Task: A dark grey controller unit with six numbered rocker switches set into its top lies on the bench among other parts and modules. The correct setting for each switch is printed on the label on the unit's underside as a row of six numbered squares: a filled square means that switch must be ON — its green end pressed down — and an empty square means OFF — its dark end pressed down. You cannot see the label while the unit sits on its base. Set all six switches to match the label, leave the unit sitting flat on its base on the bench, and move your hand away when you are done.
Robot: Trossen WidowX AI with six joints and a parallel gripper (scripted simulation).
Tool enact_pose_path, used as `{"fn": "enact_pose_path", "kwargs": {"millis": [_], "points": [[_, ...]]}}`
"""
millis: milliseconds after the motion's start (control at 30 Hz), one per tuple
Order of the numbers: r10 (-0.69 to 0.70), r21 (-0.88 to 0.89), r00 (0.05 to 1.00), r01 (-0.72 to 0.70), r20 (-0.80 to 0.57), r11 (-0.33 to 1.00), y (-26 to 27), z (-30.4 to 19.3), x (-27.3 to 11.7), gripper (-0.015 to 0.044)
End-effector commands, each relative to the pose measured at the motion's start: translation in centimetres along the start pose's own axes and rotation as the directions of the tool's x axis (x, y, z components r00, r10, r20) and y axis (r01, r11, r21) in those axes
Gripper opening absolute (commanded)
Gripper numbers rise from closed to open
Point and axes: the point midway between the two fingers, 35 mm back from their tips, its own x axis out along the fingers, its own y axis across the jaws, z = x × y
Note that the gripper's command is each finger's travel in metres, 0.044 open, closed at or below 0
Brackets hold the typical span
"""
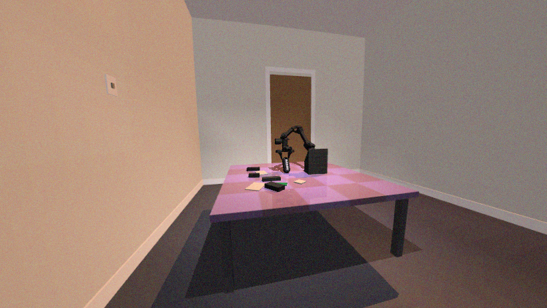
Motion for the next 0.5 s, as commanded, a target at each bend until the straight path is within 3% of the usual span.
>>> {"fn": "enact_pose_path", "kwargs": {"millis": [0,467], "points": [[0.011,0.005,1.0,-0.01,-0.015,1.0,0.1,-0.5,0.4,0.0338],[0.011,0.005,0.999,-0.01,-0.049,1.0,0.1,-1.5,0.7,0.0338]]}}
